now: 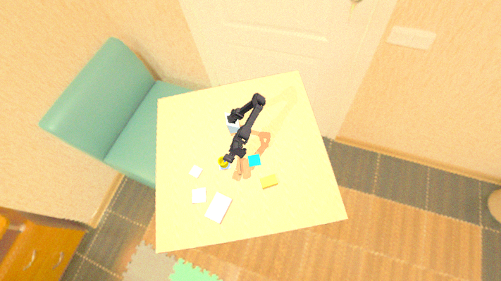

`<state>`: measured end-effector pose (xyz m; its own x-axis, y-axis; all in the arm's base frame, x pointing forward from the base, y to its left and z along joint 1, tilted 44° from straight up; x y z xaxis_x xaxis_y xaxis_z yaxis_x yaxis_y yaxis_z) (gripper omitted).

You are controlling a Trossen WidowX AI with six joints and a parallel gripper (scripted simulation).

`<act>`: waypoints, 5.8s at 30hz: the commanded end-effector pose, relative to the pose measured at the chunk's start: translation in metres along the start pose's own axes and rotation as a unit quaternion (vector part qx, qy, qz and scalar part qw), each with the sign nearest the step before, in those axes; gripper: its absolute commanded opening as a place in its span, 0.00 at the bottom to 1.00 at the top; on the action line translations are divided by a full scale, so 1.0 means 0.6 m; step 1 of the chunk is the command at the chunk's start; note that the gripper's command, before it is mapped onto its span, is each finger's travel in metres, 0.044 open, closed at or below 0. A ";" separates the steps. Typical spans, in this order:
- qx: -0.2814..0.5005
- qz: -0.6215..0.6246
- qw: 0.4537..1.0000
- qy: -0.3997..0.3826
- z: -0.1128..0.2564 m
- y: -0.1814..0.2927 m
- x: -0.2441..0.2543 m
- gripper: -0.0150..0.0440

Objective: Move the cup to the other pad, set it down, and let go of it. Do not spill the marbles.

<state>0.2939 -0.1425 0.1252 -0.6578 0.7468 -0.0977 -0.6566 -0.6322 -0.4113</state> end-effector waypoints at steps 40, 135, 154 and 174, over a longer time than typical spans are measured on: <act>-0.108 0.032 0.959 -0.260 -0.166 0.158 0.026 0.54; -0.109 0.030 0.959 -0.260 -0.086 0.125 0.006 0.25; -0.109 0.031 0.959 -0.261 -0.053 0.058 0.030 0.25; -0.110 0.031 0.958 -0.262 -0.015 -0.019 0.060 0.25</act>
<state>0.2800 -0.1117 0.1126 -0.8290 0.4640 0.3122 -0.5501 -0.5755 -0.6052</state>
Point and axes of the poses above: the point midway between the two fingers, 35 mm back from their tips, its own z axis back along the fingers, its own x axis across the jaws, y = z × x, the point moved 10 cm from there along z, back along the fingers, and after that the axes turned 3 degrees about z, right-handed, at the moved point
